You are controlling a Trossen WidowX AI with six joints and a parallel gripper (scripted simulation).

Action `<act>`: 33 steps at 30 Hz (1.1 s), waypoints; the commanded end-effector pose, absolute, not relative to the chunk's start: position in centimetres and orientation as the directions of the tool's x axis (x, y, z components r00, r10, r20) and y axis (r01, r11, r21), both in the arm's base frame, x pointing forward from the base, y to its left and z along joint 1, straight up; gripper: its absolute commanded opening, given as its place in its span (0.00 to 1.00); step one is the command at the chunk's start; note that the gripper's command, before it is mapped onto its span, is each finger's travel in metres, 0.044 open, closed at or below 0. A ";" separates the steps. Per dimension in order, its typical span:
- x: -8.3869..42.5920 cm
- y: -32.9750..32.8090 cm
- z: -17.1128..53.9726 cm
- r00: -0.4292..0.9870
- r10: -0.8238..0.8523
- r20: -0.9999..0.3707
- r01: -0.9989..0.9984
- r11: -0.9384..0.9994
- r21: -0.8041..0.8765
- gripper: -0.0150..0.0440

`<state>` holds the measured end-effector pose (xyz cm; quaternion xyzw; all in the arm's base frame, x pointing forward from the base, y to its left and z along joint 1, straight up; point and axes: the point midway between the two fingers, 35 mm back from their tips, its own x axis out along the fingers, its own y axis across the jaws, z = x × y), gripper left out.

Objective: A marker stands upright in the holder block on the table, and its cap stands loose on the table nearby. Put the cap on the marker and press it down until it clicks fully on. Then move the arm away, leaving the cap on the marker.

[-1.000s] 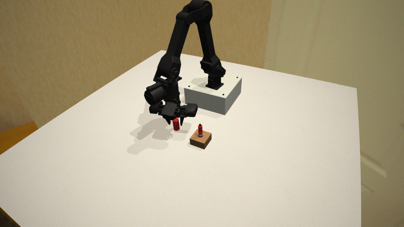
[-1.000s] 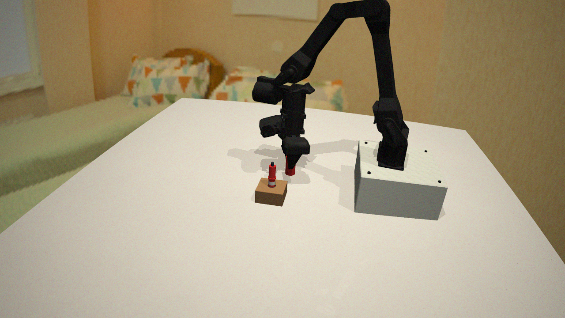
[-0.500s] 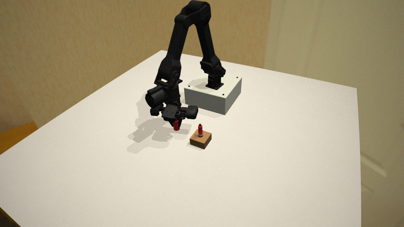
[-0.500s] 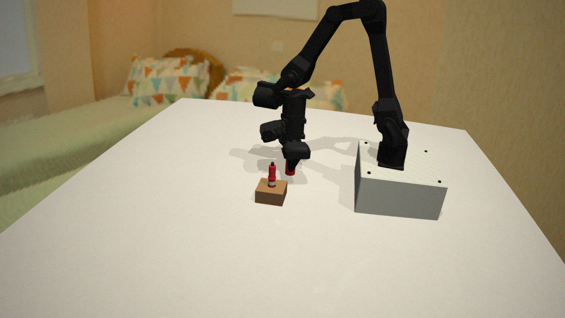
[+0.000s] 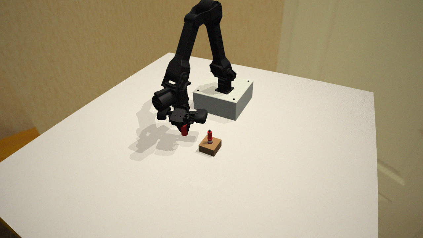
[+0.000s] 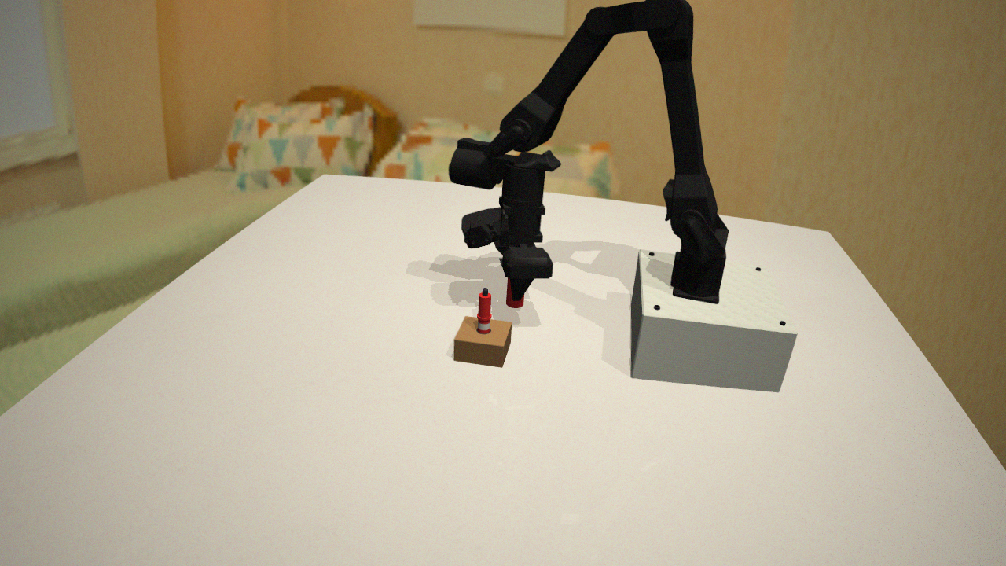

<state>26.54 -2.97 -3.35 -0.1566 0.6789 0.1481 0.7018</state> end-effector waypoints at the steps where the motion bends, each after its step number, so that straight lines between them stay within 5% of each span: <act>1: 26.9 -3.1 -2.3 0.045 -0.011 -0.999 -0.422 0.906 -0.030 0.25; 33: 27.2 1.2 3.5 0.022 0.002 -1.000 -0.406 0.914 -0.007 0.25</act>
